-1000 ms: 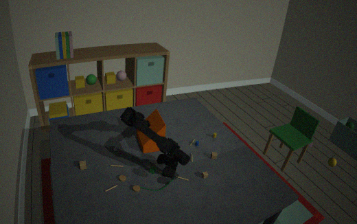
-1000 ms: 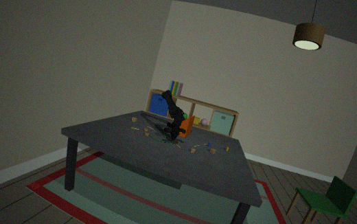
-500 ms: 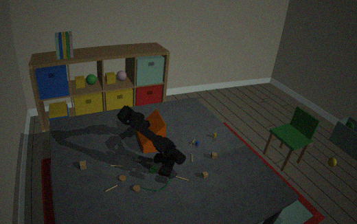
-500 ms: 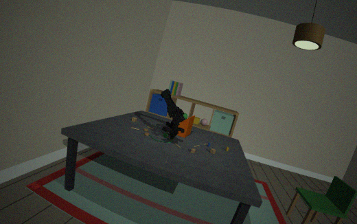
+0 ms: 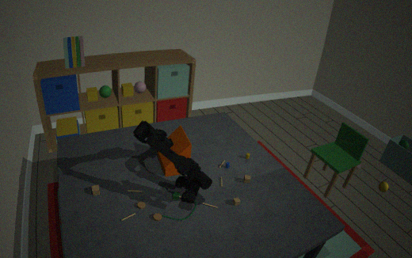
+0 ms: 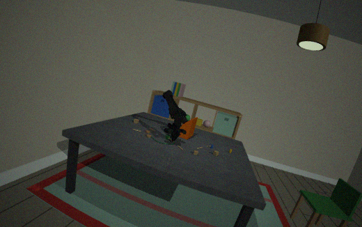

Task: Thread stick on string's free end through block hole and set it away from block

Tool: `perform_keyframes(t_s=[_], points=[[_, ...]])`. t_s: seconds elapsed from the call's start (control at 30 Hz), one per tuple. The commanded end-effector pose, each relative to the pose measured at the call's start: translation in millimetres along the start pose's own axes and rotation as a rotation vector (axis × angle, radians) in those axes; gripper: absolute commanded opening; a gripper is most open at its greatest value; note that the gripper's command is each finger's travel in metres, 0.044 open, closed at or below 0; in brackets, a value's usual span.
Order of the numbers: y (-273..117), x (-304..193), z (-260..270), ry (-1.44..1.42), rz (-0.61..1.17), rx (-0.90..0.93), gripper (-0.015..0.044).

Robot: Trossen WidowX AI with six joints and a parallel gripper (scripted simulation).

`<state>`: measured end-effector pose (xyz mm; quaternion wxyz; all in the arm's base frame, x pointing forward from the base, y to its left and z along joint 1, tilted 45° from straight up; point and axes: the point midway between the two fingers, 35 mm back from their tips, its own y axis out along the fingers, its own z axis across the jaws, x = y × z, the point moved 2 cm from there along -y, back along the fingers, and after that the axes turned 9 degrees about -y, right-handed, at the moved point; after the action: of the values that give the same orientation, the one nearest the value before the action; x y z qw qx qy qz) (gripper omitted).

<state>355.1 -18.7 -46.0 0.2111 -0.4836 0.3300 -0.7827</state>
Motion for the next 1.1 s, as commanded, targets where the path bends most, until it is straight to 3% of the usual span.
perform_keyframes(t_s=[0.0,1.07], points=[[1,7,-1,-0.005,-0.005,-0.001,0.0],[1,46,-7,-0.006,-0.005,-0.001,0.0]])
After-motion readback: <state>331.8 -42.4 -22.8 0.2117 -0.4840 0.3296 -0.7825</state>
